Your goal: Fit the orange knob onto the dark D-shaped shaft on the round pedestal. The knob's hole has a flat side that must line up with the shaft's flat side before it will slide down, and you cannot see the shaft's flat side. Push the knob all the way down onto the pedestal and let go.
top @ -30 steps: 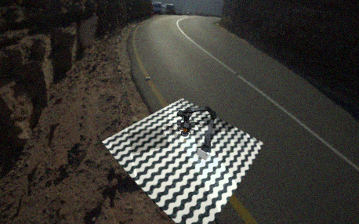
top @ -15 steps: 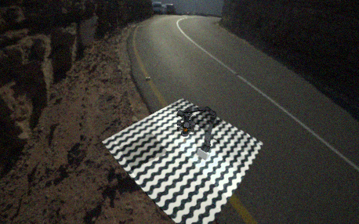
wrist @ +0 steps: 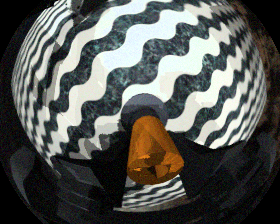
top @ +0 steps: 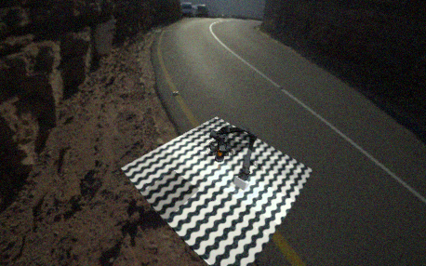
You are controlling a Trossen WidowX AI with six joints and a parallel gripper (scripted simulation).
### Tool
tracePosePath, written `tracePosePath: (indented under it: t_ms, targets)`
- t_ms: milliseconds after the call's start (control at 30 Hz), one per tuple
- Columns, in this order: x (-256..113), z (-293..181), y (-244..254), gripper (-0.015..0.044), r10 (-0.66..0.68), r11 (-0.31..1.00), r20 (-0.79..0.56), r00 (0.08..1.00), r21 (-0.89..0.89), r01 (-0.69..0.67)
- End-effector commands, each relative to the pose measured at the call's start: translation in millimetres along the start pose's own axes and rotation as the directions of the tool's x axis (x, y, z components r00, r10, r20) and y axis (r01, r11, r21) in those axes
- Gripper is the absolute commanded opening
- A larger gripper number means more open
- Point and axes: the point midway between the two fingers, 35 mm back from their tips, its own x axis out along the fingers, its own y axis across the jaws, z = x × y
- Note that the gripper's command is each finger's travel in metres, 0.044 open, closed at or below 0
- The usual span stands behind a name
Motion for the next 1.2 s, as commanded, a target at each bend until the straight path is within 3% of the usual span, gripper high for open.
tracePosePath:
  t_ms: [0,600,833,1167]
  targets:
    - [-0.2,0.5,1.1,0.0000,-0.001,1.000,-0.002,1.000,-0.007,0.001]
    - [-2.3,0.2,1.5,0.0000,-0.001,1.000,-0.002,1.000,-0.007,0.001]
    - [-2.1,-0.7,-0.2,0.0000,-0.001,0.979,-0.002,1.000,-0.204,0.001]
    - [1.4,-0.5,-0.3,0.0000,-0.001,0.977,-0.002,1.000,-0.214,0.001]
